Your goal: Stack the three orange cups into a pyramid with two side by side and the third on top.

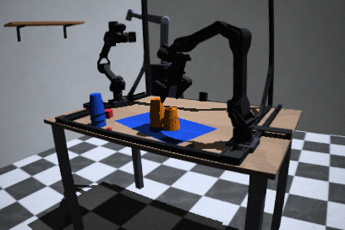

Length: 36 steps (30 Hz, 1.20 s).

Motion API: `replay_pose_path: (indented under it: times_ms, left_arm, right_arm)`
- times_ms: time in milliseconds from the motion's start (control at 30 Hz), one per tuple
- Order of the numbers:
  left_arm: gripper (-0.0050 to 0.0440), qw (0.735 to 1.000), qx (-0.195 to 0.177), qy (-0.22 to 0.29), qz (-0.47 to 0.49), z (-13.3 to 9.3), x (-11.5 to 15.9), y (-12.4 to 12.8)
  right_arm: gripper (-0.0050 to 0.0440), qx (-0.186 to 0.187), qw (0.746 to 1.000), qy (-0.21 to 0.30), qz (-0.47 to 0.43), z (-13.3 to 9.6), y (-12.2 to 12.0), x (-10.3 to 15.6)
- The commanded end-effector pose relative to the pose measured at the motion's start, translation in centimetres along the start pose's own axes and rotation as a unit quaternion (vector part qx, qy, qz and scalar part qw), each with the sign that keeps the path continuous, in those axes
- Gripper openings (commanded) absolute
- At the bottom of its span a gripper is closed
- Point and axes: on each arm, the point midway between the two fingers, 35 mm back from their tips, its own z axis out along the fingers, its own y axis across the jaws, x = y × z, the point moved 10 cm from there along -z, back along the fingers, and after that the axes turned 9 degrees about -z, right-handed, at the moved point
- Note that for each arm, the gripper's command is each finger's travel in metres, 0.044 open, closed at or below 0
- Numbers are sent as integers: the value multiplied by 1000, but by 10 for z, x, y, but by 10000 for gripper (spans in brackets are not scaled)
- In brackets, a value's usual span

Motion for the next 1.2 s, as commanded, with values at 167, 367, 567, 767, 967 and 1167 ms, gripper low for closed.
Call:
replay_pose_path:
  times_ms: [167, 367, 567, 767, 967, 1167]
  left_arm:
    - [440, 1000, 0, 0, -1, 0, 0, 0]
    - [440, 998, 3, -70, -5, -38, 8, 4]
    - [440, 985, 7, -171, -11, -89, 27, 10]
    - [440, 963, 11, -270, -18, -134, 55, 17]
    - [440, 922, 14, -385, -29, -180, 97, 25]
    - [440, 887, 17, -459, -36, -204, 129, 30]
  right_arm:
    - [0, 0, 1000, 0, 1, 0, 0, 0]
    - [0, 0, 1000, 0, 1, 0, 0, 0]
    - [0, 0, 1000, 0, 1, 0, 0, 0]
    - [0, 0, 1000, 0, 1, 0, 0, 0]
    - [0, 0, 1000, 0, 1, 0, 0, 0]
    - [0, 0, 1000, 0, 1, 0, 0, 0]
